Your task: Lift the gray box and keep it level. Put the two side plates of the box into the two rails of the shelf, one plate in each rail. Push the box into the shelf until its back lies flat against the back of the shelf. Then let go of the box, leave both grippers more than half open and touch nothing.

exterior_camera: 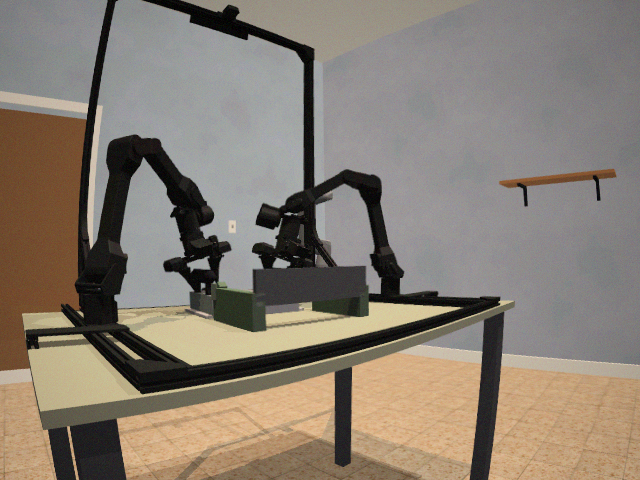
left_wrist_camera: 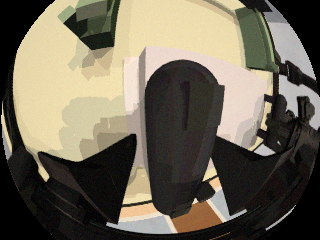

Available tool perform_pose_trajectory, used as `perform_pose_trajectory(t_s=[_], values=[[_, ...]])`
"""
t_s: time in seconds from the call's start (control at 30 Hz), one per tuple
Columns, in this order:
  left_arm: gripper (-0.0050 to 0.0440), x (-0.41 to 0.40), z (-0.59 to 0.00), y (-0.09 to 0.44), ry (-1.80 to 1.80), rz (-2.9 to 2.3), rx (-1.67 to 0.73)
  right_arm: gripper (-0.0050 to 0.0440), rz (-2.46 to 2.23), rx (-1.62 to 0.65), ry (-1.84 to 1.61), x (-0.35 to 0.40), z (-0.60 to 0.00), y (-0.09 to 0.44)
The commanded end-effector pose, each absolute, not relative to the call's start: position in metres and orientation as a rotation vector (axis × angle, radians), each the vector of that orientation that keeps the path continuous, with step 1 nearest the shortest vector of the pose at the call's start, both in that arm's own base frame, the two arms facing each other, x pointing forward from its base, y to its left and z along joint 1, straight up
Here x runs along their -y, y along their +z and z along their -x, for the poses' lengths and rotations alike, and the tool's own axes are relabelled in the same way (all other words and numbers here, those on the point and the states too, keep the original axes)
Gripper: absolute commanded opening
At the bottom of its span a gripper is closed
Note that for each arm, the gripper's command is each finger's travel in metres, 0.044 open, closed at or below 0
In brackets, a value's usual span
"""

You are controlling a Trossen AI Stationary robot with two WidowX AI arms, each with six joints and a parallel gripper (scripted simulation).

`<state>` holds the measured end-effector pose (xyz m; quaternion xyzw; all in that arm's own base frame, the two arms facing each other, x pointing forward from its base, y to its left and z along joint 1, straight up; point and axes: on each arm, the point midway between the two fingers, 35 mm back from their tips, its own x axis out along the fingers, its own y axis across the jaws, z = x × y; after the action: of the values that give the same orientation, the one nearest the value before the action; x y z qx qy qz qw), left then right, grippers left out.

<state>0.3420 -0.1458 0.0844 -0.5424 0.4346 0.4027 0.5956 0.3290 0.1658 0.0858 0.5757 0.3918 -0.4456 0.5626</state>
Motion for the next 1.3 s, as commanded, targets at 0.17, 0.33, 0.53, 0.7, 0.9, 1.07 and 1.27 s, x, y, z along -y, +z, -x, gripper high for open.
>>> perform_pose_trajectory(t_s=[0.17, 0.33, 0.53, 0.7, 0.9, 1.07, 1.27], values=[[0.0209, 0.1456, -0.3418, 0.0829, 0.939, 1.260, -1.008, 0.0209, -1.354, -0.919, -1.058, -0.1648, -0.3280, 0.0829], [0.0189, 0.1456, -0.3418, 0.0829, 0.939, 1.260, -1.008, 0.0189, -1.354, -0.919, -1.058, -0.1648, -0.3280, 0.0829], [0.0149, 0.1456, -0.3418, 0.0829, 0.939, 1.260, -1.008, 0.0149, -1.354, -0.919, -1.058, -0.1648, -0.3280, 0.0829], [0.0099, 0.1456, -0.3418, 0.0829, 0.939, 1.260, -1.008, 0.0099, -1.354, -0.919, -1.058, -0.1648, -0.3280, 0.0829], [0.0003, 0.1456, -0.3418, 0.0829, 0.939, 1.260, -1.008, 0.0003, -1.354, -0.919, -1.058, -0.1648, -0.3280, 0.0829], [0.0000, 0.1456, -0.3418, 0.0829, 0.939, 1.260, -1.008, 0.0000, -1.354, -0.919, -1.058, -0.1648, -0.3280, 0.0829], [0.0000, 0.1458, -0.3422, 0.0848, 0.939, 1.260, -1.008, 0.0000, -1.354, -0.919, -1.058, -0.1650, -0.3284, 0.0848]])
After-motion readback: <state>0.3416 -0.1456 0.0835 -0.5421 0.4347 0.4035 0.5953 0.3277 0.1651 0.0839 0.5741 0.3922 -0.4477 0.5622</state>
